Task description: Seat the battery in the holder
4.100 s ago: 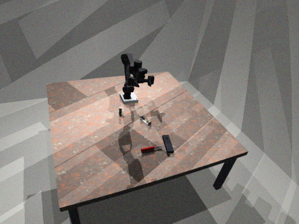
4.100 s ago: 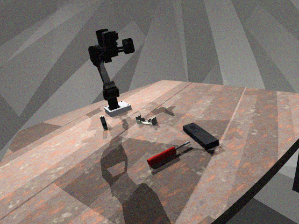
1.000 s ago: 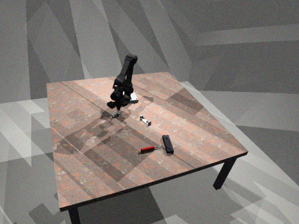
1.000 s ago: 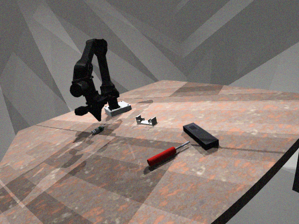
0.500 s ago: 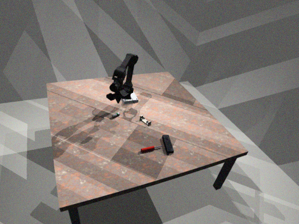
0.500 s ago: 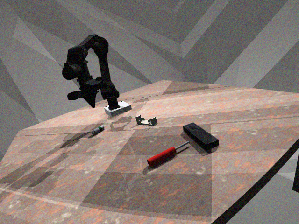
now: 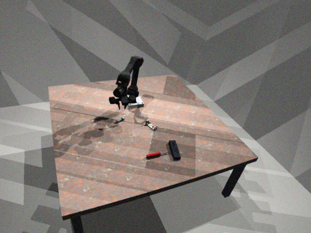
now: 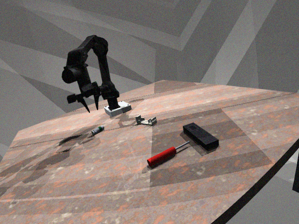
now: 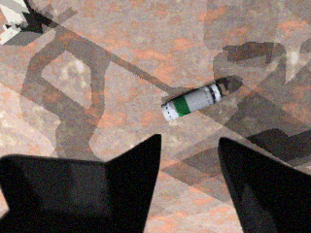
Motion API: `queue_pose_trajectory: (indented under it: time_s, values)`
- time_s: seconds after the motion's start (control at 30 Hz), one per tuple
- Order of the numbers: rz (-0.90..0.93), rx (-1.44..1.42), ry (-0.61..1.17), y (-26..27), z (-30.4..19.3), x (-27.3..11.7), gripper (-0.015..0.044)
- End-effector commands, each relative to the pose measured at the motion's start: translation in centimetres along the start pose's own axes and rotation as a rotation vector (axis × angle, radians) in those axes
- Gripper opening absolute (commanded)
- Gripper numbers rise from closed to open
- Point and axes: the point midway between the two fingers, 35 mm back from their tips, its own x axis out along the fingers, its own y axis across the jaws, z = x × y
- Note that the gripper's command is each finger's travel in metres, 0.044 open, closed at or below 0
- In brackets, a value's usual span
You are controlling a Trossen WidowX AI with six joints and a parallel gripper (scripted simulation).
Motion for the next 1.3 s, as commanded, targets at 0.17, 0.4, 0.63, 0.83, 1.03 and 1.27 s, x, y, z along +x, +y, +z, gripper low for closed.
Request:
queue_pose_trajectory:
  time_s: [0.17,0.4,0.63,0.83,1.03,1.27]
  values:
    - [0.005,0.889,0.014,-0.8,0.2,4.1,0.0229]
    - [0.003,1.135,0.014,-1.0,0.2,5.1,0.0229]
    - [0.003,1.135,0.014,-1.0,0.2,5.1,0.0229]
    - [0.003,1.135,0.014,-1.0,0.2,5.8,0.0229]
    - [0.003,1.135,0.014,-1.0,0.3,6.8,0.0229]
    - [0.003,1.135,0.014,-1.0,0.3,8.0,0.0229]
